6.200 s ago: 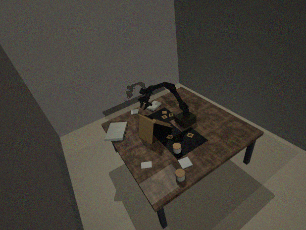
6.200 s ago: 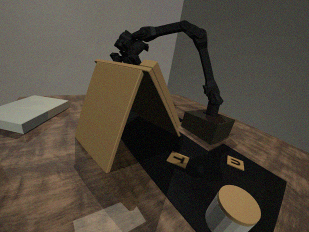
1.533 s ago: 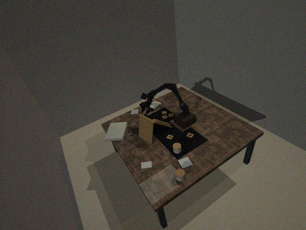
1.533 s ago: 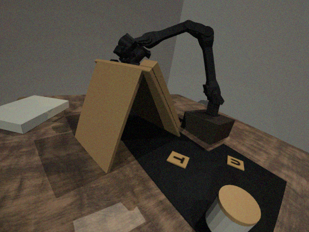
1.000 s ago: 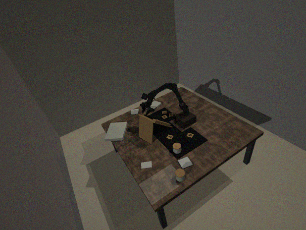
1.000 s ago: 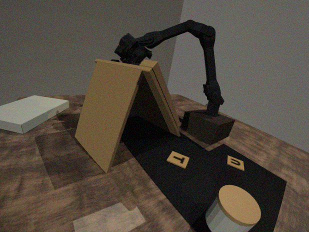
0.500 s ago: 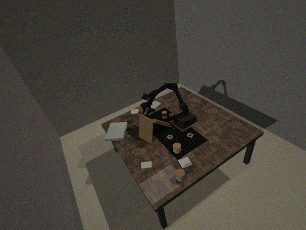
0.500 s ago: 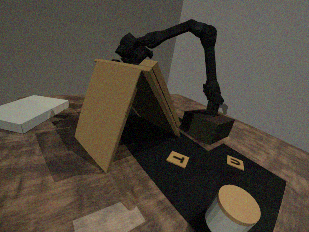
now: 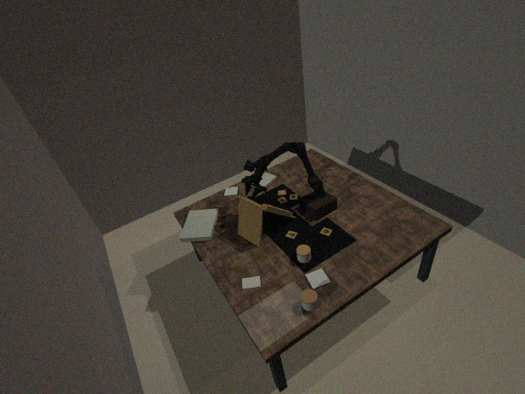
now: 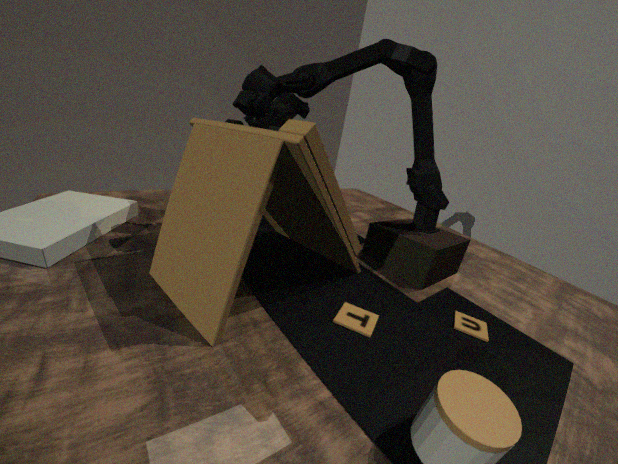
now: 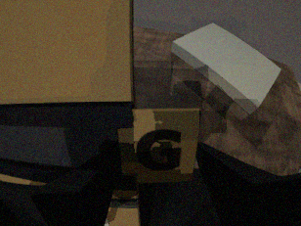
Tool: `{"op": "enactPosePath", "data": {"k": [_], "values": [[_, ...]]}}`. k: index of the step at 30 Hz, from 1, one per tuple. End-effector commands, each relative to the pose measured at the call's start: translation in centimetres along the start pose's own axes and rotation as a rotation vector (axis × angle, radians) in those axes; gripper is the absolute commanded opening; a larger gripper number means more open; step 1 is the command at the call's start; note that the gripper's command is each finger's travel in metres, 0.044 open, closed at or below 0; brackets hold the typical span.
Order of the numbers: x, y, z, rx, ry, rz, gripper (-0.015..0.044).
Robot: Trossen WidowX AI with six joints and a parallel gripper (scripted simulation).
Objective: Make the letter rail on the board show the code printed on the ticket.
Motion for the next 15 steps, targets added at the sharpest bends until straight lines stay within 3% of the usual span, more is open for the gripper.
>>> {"op": "enactPosePath", "data": {"k": [1,15], "values": [[0.06,0.38,0.05,-0.001,0.003,0.003,0.0],[-0.03,1.1,0.07,-0.002,0.003,0.004,0.0]]}}
Point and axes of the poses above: the point midway between the two fingers, 35 mm back from their tips, its own z axis out along the fingers, its own y axis across the jaws, x = y × z, the point moved 5 cm from there along -z, back along the fingers, and after that the axes turned 8 degrees about -z, right-handed, at the moved point
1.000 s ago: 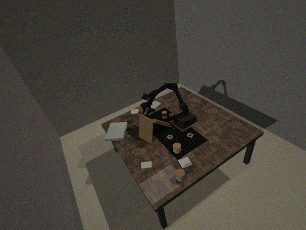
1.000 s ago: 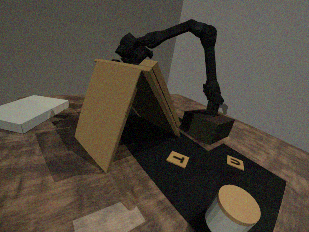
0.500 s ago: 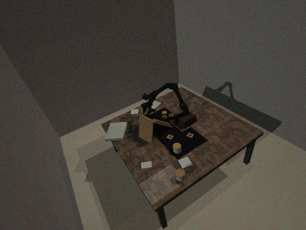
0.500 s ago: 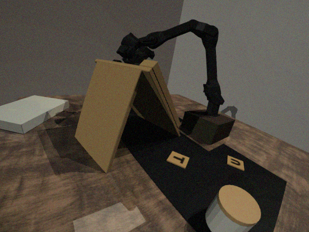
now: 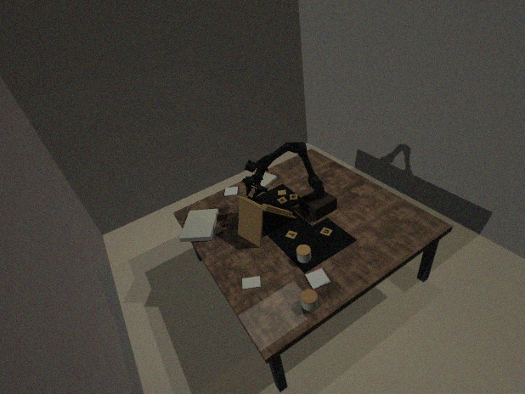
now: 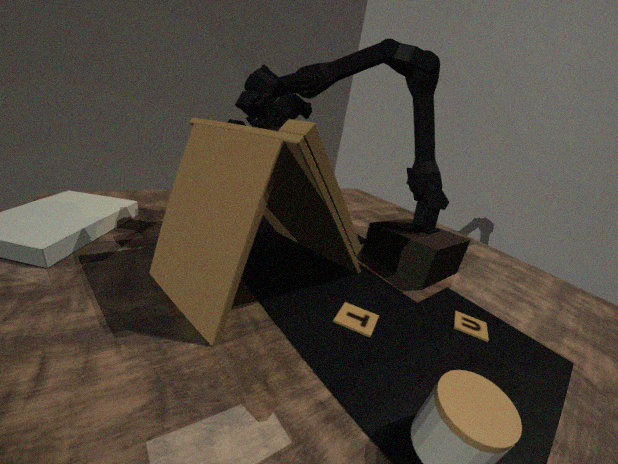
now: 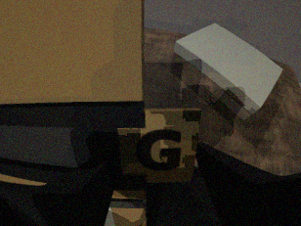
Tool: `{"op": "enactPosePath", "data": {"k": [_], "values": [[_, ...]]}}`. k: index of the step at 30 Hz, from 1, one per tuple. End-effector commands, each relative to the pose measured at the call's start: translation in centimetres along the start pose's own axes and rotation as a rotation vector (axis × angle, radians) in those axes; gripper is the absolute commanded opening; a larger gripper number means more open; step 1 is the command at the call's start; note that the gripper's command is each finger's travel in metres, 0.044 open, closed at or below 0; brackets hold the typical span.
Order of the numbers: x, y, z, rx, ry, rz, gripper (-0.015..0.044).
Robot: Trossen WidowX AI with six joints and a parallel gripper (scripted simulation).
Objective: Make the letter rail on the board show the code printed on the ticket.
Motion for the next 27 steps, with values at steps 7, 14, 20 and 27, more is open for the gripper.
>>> {"op": "enactPosePath", "data": {"k": [7,14,20,27], "values": [[0.0,0.7,0.1,-0.001,0.003,0.003,0.0],[0.0,1.1,0.1,-0.002,0.003,0.004,0.0],[-0.1,1.4,0.1,-0.002,0.003,0.004,0.0],[-0.1,1.7,0.1,-0.002,0.003,0.004,0.0]]}}
Point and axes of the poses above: the point midway between the two fingers, 35 mm back from their tips, its own z axis out along the fingers, its own y axis across the jaws, x = y × z, the point moved 5 cm from there along -z, back along the fingers, and after that the axes turned 8 degrees about -z, right-handed, at the moved point
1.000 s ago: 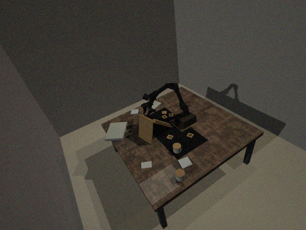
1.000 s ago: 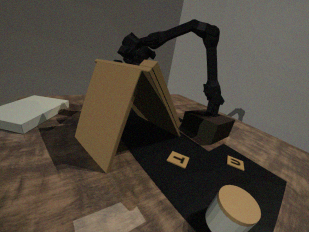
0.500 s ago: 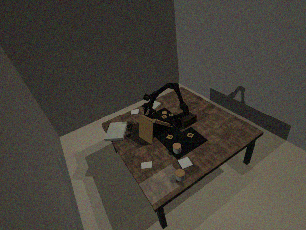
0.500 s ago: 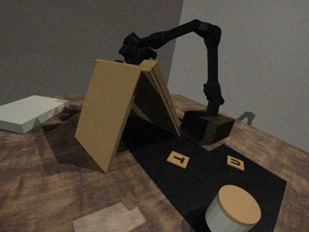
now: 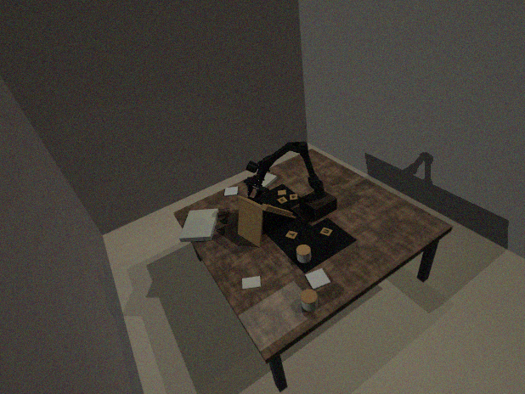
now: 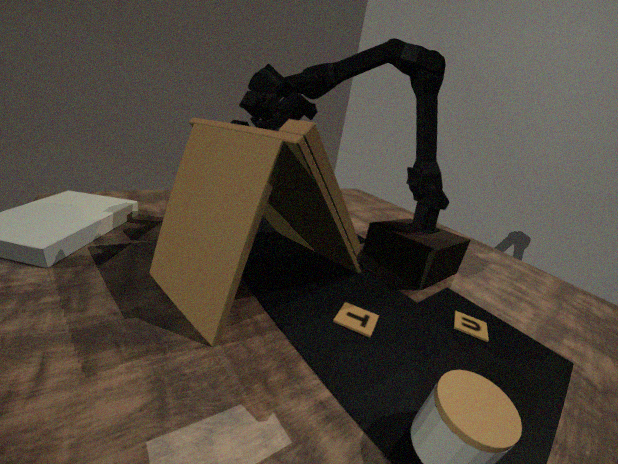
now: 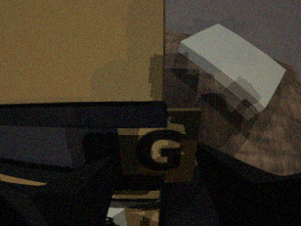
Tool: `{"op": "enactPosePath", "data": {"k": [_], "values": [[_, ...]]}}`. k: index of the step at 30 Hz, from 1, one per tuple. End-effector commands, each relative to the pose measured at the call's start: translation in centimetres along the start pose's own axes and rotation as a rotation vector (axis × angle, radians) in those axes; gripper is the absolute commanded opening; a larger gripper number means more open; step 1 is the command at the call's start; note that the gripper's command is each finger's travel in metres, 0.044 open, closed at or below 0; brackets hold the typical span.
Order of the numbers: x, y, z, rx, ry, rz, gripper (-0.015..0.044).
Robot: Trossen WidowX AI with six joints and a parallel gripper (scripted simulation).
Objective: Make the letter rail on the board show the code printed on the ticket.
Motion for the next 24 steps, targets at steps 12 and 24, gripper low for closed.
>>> {"op": "enactPosePath", "data": {"k": [12,24], "values": [[0.0,0.97,0.07,-0.001,0.003,0.004,0.0],[-0.05,1.35,0.08,-0.002,0.003,0.004,0.0]]}}
Point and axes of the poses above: the point midway between the two fingers, 35 mm back from their tips, its own z axis out along the fingers, its own y axis across the jaws, x = y × z, the point moved 5 cm from there along -z, back along the fingers, and after that the axes turned 8 degrees about -z, right-handed, at the moved point
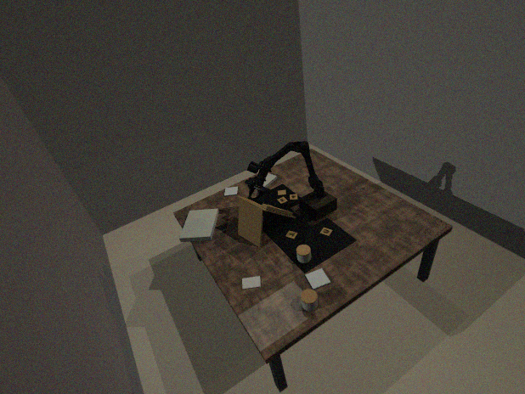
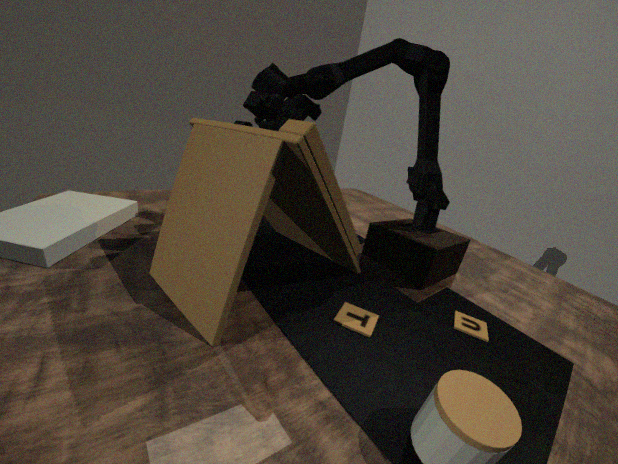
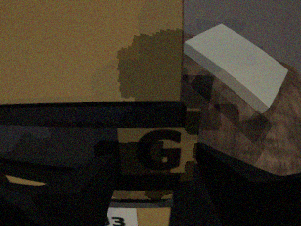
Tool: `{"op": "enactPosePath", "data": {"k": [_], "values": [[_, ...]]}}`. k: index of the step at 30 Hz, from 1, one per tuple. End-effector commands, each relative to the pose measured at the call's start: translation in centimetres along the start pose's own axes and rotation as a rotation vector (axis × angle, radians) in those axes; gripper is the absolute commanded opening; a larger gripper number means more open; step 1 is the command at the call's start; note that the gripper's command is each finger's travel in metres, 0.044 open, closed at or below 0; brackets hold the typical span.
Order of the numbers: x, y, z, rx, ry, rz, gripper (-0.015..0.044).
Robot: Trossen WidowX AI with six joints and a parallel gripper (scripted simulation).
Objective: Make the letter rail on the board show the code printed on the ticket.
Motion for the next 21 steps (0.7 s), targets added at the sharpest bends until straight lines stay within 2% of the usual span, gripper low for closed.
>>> {"op": "enactPosePath", "data": {"k": [1,21], "values": [[0.1,0.2,0.1,0.0,0.003,0.004,0.0],[-0.1,1.2,0.0,-0.001,0.003,0.004,0.0]]}}
Point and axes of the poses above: the point midway between the two fingers, 35 mm back from their tips, its own z axis out along the fingers, its own y axis across the jaws, x = y × z, the point moved 5 cm from there along -z, back along the fingers, and after that the axes turned 8 degrees about -z, right-handed, at the moved point
